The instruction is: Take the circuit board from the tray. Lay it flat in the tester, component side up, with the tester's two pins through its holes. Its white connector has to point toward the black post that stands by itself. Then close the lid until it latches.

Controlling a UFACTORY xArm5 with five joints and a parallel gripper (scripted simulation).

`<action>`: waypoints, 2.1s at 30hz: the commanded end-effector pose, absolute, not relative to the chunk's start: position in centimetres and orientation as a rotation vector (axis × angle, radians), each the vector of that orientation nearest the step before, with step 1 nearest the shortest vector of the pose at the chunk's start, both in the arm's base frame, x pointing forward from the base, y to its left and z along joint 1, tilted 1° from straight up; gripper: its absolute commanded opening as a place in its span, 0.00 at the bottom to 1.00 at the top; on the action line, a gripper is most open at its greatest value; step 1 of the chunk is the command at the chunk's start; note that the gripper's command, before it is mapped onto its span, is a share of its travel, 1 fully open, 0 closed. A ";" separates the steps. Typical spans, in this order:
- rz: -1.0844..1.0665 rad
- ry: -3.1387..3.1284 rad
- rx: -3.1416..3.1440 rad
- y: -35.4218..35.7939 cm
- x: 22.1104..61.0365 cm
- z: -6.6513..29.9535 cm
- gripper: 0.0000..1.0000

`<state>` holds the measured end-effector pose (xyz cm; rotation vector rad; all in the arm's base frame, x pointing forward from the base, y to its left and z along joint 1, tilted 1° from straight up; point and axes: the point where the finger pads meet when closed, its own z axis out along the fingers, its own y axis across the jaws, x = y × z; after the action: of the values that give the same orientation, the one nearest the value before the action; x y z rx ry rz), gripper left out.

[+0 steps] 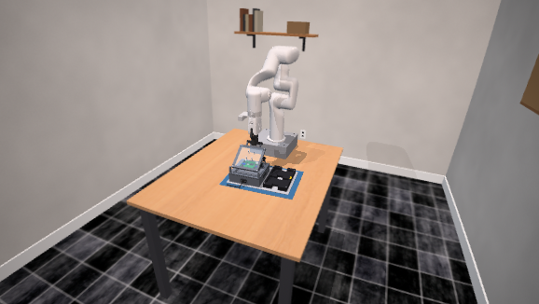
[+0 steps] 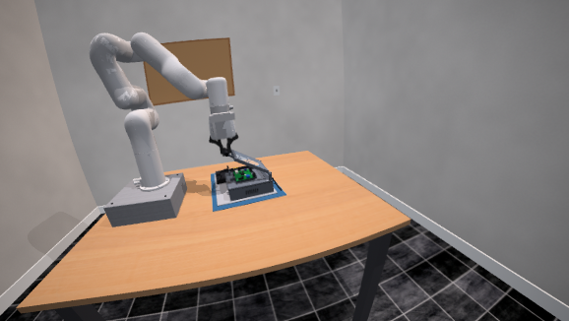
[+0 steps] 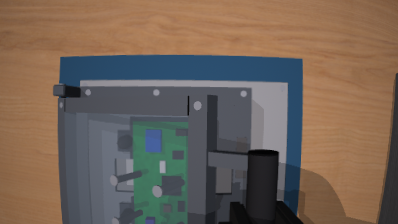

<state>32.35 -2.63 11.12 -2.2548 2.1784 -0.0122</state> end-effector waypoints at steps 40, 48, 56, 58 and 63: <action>-0.015 2.177 -2.254 -2.8 30.2 5.4 0.00; -0.015 2.177 -2.254 -2.8 30.1 4.7 0.00; -0.015 2.177 -2.254 -2.8 30.0 4.1 0.00; -0.015 2.177 -2.254 -2.8 30.0 4.1 0.00; -0.015 2.177 -2.254 -2.8 30.0 3.8 0.00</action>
<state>29.91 -2.80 3.94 -2.2548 2.1786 -0.0123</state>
